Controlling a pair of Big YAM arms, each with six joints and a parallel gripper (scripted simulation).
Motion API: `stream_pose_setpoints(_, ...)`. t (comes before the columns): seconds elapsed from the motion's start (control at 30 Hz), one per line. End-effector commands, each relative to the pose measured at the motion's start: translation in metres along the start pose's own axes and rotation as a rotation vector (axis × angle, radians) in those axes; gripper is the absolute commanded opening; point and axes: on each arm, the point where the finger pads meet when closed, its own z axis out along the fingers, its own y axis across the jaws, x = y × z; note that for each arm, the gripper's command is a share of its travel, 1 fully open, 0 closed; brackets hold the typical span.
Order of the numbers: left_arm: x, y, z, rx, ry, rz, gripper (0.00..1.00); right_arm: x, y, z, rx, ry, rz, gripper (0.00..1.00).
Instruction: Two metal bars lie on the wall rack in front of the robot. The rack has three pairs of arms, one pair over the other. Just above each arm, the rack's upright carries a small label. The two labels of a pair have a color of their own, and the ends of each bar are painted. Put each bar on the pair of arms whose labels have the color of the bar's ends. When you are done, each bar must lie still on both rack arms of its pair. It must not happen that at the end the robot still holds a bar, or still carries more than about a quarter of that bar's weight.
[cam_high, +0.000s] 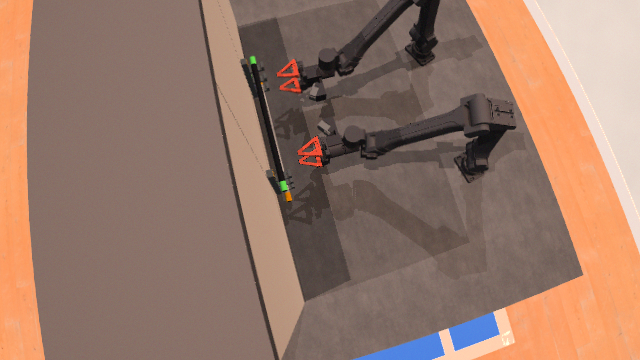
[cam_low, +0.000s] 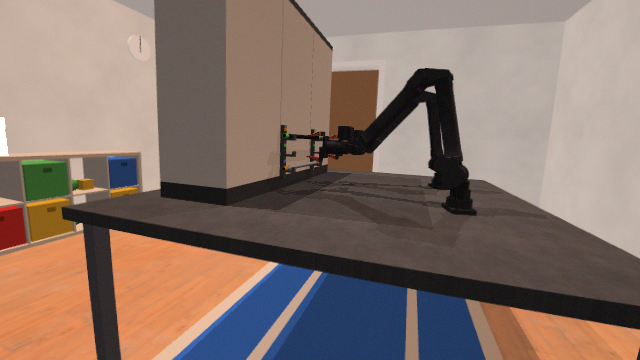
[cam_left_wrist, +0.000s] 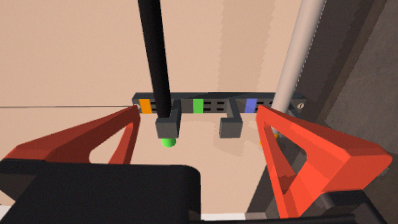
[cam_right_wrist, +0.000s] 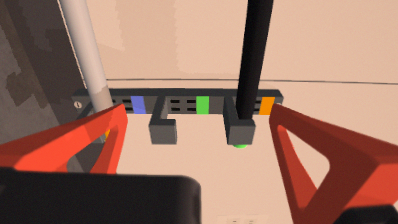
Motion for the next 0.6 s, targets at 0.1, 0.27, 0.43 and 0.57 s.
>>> stream_pose_setpoints(0.1, 0.004, 0.066, 0.018, -0.095, 0.010, -0.046, 1.00, 0.007, -0.047, 0.012, 0.064, 0.013, 0.018, 1.00)
stream_pose_setpoints(0.27, 0.004, 0.071, 0.018, -0.094, 0.010, -0.046, 1.00, 0.007, -0.052, 0.012, 0.065, 0.013, 0.019, 1.00)
stream_pose_setpoints(0.43, 0.004, 0.079, 0.018, -0.093, 0.010, -0.046, 1.00, 0.007, -0.061, 0.013, 0.066, 0.013, 0.019, 1.00)
stream_pose_setpoints(0.57, 0.004, 0.086, 0.017, -0.092, 0.010, -0.046, 1.00, 0.007, -0.067, 0.013, 0.067, 0.013, 0.019, 1.00)
